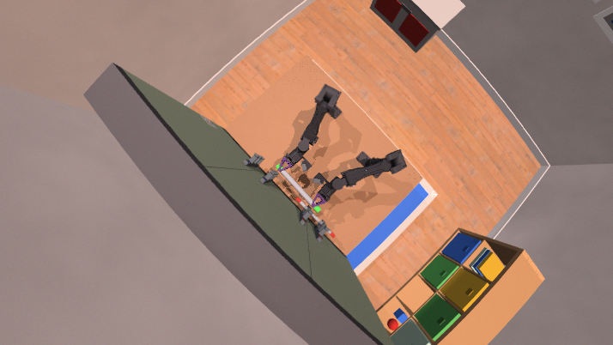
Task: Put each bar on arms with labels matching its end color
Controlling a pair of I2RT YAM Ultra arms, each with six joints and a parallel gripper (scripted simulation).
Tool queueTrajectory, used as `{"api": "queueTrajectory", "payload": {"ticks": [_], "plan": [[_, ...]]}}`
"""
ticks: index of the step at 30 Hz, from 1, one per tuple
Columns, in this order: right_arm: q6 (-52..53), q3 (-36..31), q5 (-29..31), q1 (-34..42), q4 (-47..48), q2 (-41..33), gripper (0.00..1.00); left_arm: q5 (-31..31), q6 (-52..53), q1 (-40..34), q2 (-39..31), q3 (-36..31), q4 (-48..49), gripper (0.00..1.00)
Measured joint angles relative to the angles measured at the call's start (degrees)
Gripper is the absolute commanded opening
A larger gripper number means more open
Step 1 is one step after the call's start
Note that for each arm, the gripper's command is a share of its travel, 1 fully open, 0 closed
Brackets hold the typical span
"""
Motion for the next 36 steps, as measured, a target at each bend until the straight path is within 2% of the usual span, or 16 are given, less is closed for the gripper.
{"api": "queueTrajectory", "payload": {"ticks": [14, 16, 18, 31, 33, 36], "plan": [[-0.7, -0.7, -0.4, 0.0, 0.0, 0.3, 0.00, 0.0, -1.7, 0.0, 2.4, -4.7, 8.3, 0.34], [-1.0, -0.7, -0.4, 0.0, -0.5, 0.4, 0.00, 0.1, -1.5, 0.0, 3.1, -5.6, 10.1, 0.34], [-1.0, -0.7, -0.3, 0.0, -0.9, 0.5, 0.00, 0.2, -1.4, 0.0, 3.6, -6.1, 11.1, 0.38], [-1.0, -0.7, -0.2, 0.0, -1.9, 0.6, 0.00, 0.3, -1.1, 0.0, 3.9, -6.3, 14.0, 0.67], [-1.0, -0.7, -0.2, 0.0, -2.1, 0.6, 0.00, 0.3, -1.1, 0.0, 3.9, -6.3, 14.1, 0.67], [-1.0, -0.7, -0.2, 0.0, -2.3, 0.6, 0.00, 0.3, -1.0, 0.0, 3.9, -6.3, 14.2, 0.74]]}}
